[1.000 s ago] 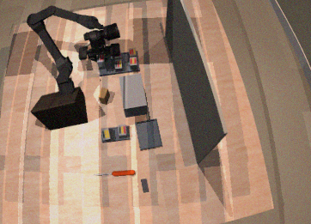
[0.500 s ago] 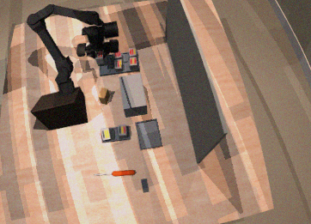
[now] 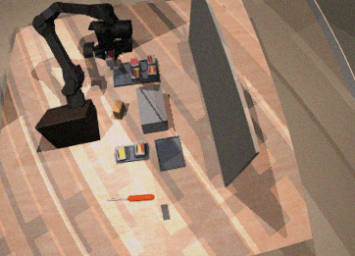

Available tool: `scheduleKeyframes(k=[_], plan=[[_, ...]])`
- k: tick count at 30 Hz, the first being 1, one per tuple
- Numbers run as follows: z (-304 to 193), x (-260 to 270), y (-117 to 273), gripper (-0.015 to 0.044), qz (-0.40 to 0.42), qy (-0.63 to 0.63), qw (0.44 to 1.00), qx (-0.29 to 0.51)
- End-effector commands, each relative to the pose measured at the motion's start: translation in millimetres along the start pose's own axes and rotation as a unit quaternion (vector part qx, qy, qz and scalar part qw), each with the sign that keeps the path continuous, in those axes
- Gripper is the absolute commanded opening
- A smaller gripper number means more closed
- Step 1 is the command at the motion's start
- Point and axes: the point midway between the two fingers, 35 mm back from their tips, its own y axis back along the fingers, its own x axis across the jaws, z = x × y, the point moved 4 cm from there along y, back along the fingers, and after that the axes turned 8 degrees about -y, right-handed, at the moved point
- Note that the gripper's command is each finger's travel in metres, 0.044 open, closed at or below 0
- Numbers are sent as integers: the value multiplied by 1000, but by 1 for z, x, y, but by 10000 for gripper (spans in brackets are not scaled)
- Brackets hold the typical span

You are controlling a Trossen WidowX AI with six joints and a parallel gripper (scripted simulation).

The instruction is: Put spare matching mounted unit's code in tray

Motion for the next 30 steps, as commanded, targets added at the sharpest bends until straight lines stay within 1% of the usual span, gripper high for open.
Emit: scheduleKeyframes(k=[1,18,30], plan=[[-2,-8,4,0,1,0,1000,3],[-26,-76,24,0,-8,1,1000,14],[-58,-120,34,0,-5,-6,1000,20]])
